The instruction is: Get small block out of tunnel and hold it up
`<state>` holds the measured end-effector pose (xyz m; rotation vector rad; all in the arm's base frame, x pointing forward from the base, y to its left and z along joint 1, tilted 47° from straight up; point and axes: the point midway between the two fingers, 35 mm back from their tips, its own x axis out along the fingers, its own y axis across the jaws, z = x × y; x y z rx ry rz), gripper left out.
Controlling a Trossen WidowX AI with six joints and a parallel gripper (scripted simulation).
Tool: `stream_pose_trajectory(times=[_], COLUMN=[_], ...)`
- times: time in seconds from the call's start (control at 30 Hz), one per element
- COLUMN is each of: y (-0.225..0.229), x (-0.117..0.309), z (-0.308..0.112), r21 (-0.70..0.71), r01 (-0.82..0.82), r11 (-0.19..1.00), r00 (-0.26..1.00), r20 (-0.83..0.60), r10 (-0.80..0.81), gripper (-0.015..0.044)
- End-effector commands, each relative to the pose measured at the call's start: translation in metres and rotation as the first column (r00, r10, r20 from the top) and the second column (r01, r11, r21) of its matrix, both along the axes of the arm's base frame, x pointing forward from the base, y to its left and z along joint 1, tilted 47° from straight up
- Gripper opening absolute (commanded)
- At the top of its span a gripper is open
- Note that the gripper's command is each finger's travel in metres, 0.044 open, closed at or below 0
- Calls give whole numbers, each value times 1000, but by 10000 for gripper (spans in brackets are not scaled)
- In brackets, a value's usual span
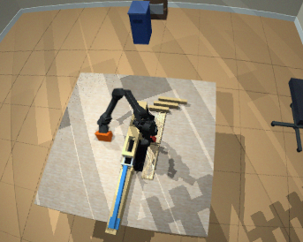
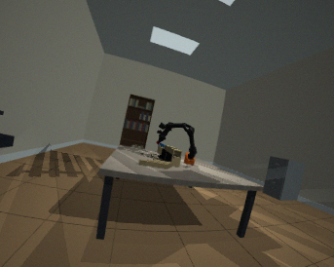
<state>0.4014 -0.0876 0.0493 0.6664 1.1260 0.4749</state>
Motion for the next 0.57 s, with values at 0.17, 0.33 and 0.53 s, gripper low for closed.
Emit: stream_pose_trajectory(times=[0.17, 0.33, 0.53], y=[2, 2, 2], x=[-7, -21, -21], z=[15, 14, 14], r21=[16, 15, 15], r01=[62, 62, 62], r11=[998, 998, 998], r00=[995, 995, 995], r20=[74, 73, 73], r10=[-63, -63, -63], gripper=[0, 0, 0])
